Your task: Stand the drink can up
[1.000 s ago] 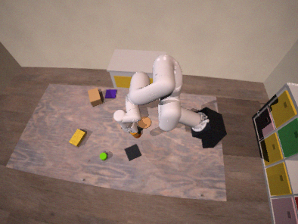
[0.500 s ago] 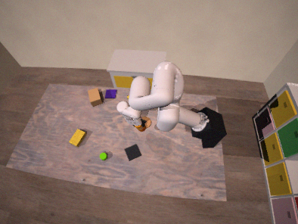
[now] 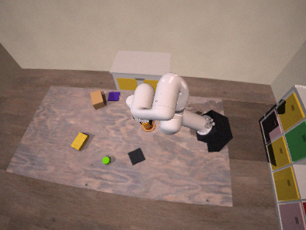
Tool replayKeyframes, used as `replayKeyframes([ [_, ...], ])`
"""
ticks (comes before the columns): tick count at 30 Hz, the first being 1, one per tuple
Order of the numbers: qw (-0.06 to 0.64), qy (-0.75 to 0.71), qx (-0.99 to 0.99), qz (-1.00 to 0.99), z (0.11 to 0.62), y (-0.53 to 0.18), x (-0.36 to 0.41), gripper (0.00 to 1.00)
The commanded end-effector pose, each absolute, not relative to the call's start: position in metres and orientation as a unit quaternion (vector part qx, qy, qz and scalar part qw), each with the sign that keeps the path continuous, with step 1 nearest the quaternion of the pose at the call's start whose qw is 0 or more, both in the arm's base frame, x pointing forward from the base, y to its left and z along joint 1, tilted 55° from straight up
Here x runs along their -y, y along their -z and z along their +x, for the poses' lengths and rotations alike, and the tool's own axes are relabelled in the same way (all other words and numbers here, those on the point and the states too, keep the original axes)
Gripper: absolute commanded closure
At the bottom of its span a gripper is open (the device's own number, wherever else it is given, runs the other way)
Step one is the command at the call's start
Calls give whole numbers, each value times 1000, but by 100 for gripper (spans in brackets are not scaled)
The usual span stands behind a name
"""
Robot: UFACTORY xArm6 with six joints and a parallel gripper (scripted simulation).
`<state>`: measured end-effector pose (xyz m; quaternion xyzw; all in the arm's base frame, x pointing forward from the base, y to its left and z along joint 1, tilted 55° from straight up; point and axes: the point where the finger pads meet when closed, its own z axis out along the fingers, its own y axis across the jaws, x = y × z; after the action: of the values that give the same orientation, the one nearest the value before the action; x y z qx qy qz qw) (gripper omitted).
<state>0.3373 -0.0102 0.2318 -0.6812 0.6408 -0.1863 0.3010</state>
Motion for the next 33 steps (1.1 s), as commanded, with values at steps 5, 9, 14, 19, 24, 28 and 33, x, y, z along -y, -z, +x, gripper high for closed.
replayKeyframes([
  [5, 341, 186, -622, -680, 335, -230, 32, 100],
  [9, 354, 195, -616, -676, 334, -230, 40, 100],
  [14, 366, 206, -610, -672, 334, -231, 48, 100],
  [19, 376, 217, -605, -667, 333, -232, 54, 100],
  [24, 384, 229, -601, -663, 333, -233, 61, 100],
  [28, 389, 237, -598, -660, 333, -234, 65, 100],
  [33, 391, 241, -596, -658, 333, -235, 67, 100],
])
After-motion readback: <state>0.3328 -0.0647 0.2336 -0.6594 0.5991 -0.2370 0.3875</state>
